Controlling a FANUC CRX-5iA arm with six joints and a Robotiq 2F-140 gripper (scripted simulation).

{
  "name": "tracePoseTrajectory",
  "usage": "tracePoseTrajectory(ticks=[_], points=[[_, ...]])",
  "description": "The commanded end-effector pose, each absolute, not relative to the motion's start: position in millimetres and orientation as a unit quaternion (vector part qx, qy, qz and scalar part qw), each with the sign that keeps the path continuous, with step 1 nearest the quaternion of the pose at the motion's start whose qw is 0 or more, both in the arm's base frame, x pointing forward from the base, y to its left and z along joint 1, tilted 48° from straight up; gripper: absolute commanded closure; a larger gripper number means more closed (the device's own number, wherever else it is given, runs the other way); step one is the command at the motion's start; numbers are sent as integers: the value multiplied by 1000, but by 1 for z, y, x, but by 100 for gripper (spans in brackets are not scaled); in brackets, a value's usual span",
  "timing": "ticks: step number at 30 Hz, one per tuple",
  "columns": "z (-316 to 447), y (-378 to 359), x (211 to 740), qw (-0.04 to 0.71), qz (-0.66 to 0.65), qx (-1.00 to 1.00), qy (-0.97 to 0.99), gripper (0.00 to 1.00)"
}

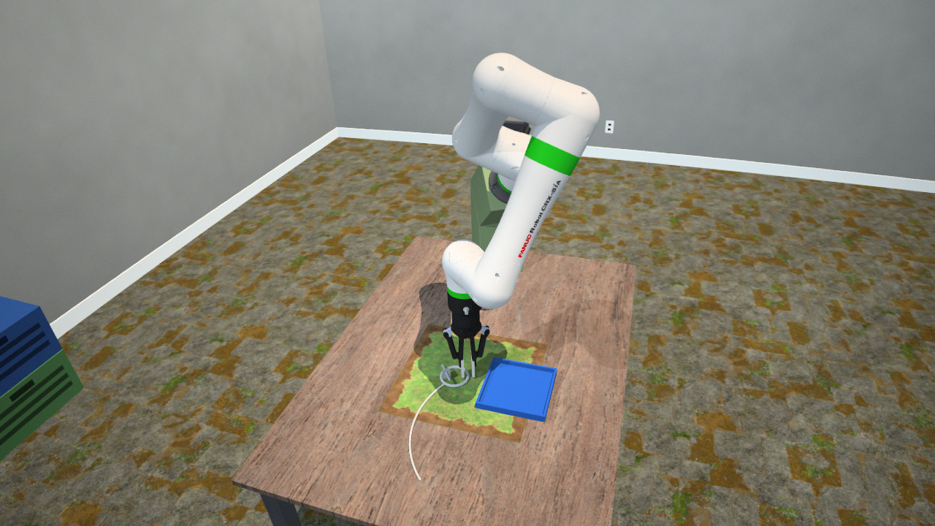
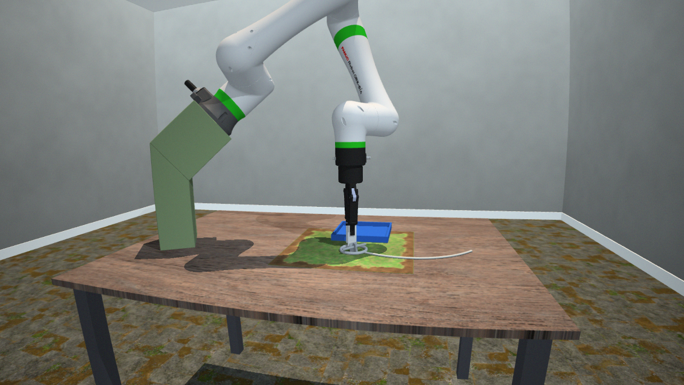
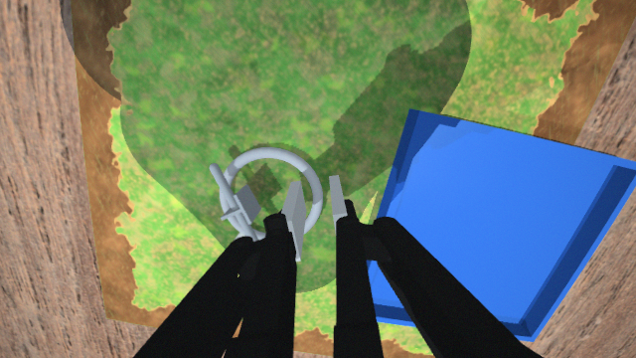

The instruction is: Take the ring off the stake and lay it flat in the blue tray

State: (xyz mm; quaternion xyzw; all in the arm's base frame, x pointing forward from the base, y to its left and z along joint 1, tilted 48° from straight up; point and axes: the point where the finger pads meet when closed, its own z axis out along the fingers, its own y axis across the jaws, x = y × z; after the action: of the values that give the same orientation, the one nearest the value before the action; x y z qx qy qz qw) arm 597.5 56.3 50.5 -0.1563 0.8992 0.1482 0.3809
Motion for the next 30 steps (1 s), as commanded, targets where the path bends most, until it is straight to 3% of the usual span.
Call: tracePoseTrajectory(ticks=[1,30], points=[[51,56,598,381,148,-156,899,76],[46,59,603,381,148,-156,899,76]])
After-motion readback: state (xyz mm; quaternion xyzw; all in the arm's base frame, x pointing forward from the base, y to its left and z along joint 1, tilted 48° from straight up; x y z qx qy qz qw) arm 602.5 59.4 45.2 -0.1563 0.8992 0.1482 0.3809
